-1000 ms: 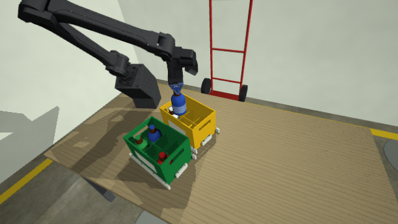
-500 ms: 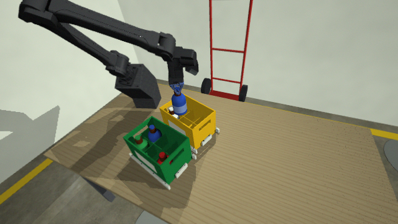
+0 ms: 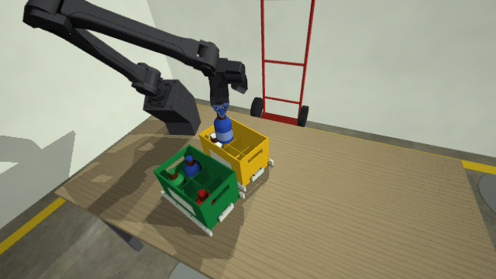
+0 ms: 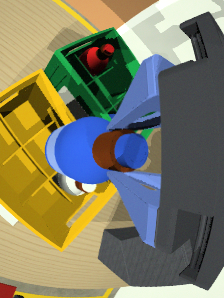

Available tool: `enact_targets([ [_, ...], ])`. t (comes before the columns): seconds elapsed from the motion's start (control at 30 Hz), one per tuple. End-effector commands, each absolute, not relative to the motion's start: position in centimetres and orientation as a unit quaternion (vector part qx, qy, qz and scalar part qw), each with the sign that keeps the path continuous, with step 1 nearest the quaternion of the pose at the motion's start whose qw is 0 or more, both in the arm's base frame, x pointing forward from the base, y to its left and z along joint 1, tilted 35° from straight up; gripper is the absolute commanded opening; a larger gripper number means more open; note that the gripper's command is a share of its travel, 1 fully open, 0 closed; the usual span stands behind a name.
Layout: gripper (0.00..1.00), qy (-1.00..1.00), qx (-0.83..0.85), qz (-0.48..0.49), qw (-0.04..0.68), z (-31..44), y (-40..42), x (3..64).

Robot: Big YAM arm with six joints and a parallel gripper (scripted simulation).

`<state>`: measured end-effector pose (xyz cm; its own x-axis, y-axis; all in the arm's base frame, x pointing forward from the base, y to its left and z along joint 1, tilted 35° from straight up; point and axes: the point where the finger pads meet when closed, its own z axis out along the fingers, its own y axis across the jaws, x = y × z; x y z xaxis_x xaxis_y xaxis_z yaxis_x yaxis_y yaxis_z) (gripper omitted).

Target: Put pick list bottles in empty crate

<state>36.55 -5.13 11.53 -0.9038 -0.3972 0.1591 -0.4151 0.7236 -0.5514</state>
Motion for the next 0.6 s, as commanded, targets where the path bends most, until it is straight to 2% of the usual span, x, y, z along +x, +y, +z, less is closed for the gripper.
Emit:
enact_targets([
  [0.0,0.00,-0.927,0.219,0.305,-0.022,13.91,-3.58,39.26],
  [0.57,0.00,-0.927,0.219,0.305,-0.026,14.12,-3.59,39.25],
])
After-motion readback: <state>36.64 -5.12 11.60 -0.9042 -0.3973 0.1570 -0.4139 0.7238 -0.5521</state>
